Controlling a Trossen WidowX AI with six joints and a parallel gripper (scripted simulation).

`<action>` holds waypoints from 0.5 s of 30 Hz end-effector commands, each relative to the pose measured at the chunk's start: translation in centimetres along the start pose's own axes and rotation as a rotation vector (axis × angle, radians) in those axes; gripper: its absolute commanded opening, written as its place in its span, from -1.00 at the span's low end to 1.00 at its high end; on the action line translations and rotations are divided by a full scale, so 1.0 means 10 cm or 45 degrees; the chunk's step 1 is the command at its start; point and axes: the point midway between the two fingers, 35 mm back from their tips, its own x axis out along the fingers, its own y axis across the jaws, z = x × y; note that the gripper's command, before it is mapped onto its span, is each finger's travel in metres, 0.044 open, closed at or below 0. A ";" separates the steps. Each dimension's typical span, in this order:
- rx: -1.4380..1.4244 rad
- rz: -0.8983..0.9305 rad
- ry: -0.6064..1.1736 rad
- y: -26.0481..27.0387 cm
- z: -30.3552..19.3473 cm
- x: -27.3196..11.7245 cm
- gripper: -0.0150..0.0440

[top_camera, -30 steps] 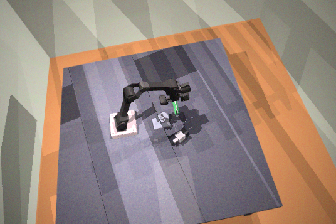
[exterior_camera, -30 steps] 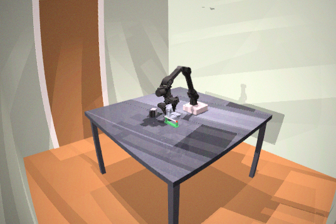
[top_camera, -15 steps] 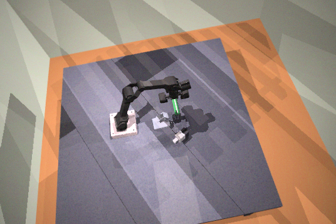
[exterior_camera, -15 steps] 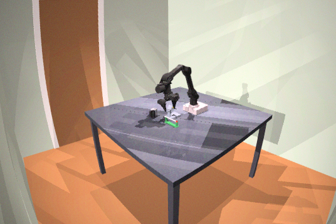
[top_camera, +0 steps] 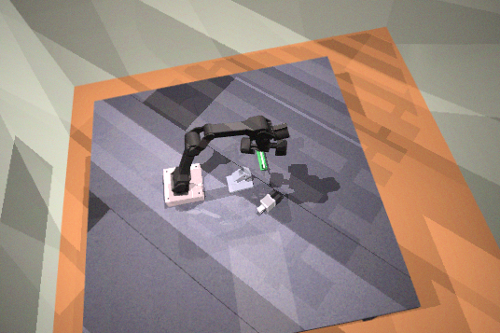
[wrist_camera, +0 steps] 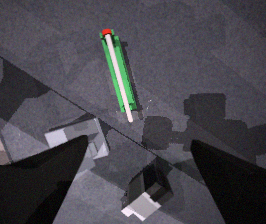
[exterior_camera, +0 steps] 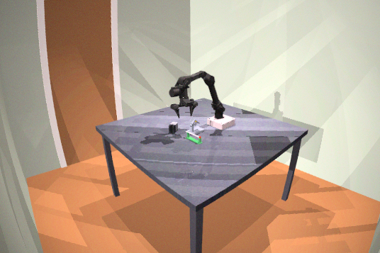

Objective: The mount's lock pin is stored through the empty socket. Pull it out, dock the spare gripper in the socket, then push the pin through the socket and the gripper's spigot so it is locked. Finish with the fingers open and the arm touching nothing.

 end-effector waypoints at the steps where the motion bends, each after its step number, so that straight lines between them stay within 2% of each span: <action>1: 0.407 -0.027 0.086 -0.24 -0.68 0.00 1.00; 6: 0.926 -0.079 0.177 -0.36 -1.53 -0.06 1.00; 15: 0.948 -0.082 0.181 -0.37 -1.58 0.02 1.00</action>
